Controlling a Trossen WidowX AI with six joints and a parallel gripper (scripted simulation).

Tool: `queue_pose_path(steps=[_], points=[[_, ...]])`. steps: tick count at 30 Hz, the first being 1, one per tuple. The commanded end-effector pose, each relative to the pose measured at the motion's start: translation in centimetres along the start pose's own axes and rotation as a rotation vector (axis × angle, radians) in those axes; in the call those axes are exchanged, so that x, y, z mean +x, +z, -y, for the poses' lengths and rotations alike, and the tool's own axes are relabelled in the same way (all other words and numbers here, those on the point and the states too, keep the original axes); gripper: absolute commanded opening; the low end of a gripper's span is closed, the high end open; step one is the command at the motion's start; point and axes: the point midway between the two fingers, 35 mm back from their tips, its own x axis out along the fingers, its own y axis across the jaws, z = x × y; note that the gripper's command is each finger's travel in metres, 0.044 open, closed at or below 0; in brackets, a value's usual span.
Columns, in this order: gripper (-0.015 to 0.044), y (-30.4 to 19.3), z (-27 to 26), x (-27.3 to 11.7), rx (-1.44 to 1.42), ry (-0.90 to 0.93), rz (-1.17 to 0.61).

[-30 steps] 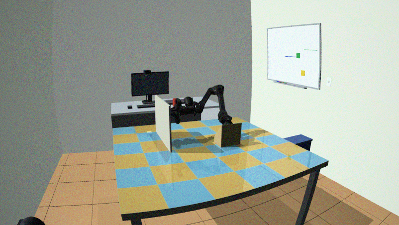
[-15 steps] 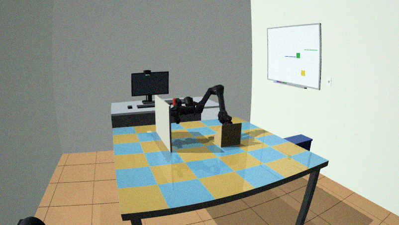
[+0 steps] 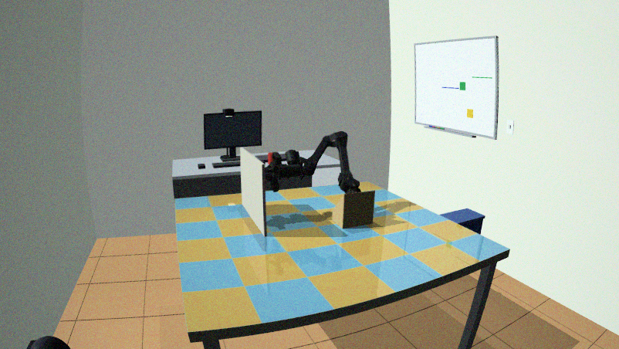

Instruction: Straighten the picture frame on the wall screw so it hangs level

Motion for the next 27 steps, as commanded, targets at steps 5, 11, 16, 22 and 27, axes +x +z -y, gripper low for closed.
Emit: queue_pose_path(steps=[5,11,16,22,27], points=[[0.0000,0.37,-0.28,0.09,0.000,0.010,0.009],[0.0000,0.39,-0.28,0.09,0.000,0.010,0.009],[0.0000,0.37,-0.17,0.09,0.000,0.010,0.009],[0.0000,0.33,0.02,0.10,0.000,0.010,0.009],[0.0000,0.29,0.18,0.10,-0.001,0.010,0.009]])
